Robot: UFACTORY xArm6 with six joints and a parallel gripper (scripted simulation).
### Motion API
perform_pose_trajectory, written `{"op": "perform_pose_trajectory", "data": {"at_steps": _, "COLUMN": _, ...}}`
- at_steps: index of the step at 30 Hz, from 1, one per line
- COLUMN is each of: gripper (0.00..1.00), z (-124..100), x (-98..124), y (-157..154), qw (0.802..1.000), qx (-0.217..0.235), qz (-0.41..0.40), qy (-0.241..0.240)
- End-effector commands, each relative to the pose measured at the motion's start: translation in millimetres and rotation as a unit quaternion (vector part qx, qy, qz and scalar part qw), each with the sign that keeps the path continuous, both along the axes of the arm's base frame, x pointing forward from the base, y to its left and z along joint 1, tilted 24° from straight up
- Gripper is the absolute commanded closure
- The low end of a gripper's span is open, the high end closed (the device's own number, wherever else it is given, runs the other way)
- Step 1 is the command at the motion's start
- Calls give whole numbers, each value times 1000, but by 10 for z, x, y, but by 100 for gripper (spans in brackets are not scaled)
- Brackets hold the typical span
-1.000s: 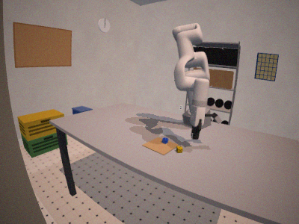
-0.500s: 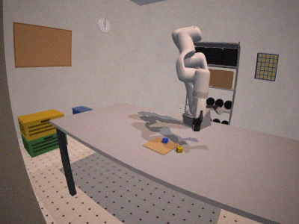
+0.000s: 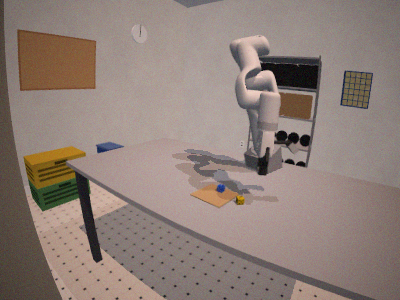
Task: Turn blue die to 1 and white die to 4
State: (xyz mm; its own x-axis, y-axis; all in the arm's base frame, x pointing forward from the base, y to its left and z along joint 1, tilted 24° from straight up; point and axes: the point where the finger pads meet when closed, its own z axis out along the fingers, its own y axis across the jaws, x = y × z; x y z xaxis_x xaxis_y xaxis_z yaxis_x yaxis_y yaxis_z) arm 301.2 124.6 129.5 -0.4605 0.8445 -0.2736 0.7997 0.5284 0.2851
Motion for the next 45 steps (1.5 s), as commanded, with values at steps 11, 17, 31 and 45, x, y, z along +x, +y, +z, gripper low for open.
{"op": "perform_pose_trajectory", "data": {"at_steps": 11, "gripper": 79, "z": 5, "x": 34, "y": -9, "qw": 981, "qx": 75, "qz": -179, "qy": -20}}
{"op": "perform_pose_trajectory", "data": {"at_steps": 17, "gripper": 79, "z": 2, "x": 44, "y": -14, "qw": 965, "qx": 102, "qz": -242, "qy": -26}}
{"op": "perform_pose_trajectory", "data": {"at_steps": 31, "gripper": 79, "z": -5, "x": 69, "y": -29, "qw": 896, "qx": 171, "qz": -407, "qy": -41}}
{"op": "perform_pose_trajectory", "data": {"at_steps": 45, "gripper": 79, "z": -12, "x": 93, "y": -44, "qw": 805, "qx": 230, "qz": -545, "qy": -54}}
